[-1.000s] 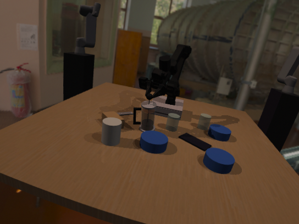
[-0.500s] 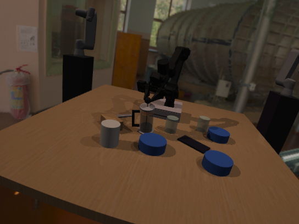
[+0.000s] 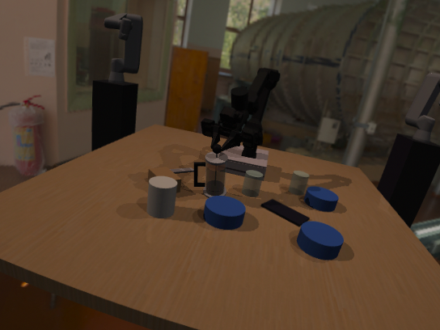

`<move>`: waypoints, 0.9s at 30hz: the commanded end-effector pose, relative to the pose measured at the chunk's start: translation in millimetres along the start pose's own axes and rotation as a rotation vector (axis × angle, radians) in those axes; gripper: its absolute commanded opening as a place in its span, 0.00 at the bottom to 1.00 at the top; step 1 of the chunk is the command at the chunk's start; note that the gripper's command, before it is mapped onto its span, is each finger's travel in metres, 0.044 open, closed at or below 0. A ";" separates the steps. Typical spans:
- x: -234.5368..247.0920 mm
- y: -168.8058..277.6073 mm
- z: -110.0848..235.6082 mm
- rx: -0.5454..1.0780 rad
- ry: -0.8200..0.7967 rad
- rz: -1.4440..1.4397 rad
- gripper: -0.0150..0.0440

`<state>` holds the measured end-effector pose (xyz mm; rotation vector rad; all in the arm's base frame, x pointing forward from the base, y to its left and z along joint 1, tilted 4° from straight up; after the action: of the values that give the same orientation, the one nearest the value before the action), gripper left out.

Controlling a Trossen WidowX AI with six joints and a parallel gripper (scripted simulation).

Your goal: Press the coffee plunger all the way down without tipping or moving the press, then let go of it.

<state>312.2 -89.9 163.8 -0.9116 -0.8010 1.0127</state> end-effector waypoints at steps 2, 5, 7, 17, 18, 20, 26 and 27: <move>-0.5 3.3 -2.2 0.016 0.001 0.004 0.46; -0.6 3.4 -3.0 0.016 0.001 0.004 0.46; 0.0 -0.2 -0.8 0.001 0.000 0.000 0.46; 0.0 -0.2 -0.8 0.001 0.000 0.000 0.59; 0.0 -0.2 -0.8 0.001 0.000 0.000 0.64; 0.0 -0.2 -0.8 0.001 0.000 0.000 0.73; 0.0 -0.2 -0.8 0.001 0.000 0.000 0.99; 0.0 -0.2 -0.8 0.001 0.000 0.000 1.00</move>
<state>313.1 -90.2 163.9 -0.9115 -0.8013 1.0127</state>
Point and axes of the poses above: the point midway between the two fingers, 35 mm back from their tips, its own z axis back along the fingers, its own x axis across the jaws, y = z × x, the point moved 2 cm from there along z, back along the fingers, and after that the axes turned 8 degrees about -z, right-handed, at the moved point
